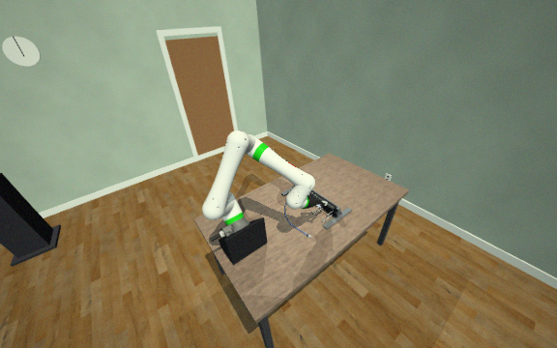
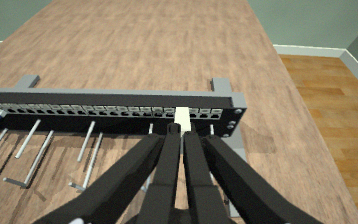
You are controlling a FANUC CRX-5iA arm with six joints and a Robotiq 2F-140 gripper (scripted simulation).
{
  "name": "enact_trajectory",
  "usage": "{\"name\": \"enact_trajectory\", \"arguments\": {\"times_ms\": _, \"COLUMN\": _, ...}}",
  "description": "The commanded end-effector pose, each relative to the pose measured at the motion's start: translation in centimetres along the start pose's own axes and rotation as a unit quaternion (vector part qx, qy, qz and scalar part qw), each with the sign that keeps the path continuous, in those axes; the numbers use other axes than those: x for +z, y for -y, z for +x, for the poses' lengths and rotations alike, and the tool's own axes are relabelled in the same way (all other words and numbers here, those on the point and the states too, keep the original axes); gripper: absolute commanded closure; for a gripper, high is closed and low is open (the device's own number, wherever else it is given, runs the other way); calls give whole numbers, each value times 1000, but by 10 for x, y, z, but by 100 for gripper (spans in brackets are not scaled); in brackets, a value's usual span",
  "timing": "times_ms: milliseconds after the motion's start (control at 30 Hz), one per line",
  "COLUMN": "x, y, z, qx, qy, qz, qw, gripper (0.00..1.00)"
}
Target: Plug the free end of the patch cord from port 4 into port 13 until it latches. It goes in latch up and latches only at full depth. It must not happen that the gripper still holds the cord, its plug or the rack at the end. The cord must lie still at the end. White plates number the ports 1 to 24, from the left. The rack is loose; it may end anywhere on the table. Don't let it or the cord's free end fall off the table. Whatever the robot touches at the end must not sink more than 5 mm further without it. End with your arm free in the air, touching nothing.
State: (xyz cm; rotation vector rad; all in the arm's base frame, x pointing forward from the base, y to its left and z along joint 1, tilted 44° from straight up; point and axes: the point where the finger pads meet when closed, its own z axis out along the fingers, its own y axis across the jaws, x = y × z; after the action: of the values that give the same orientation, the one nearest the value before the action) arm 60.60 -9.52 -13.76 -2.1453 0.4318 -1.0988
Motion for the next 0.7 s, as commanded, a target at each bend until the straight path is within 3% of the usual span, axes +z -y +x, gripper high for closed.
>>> {"name": "enact_trajectory", "arguments": {"times_ms": 0, "x": -1, "y": 0, "z": 0, "qx": 0, "qy": 0, "qz": 0, "qw": 1000, "gripper": 100}}
{"name": "enact_trajectory", "arguments": {"times_ms": 233, "x": -18, "y": 0, "z": 0, "qx": 0, "qy": 0, "qz": 0, "qw": 1000, "gripper": 100}}
{"name": "enact_trajectory", "arguments": {"times_ms": 667, "x": -118, "y": 0, "z": 0, "qx": 0, "qy": 0, "qz": 0, "qw": 1000, "gripper": 100}}
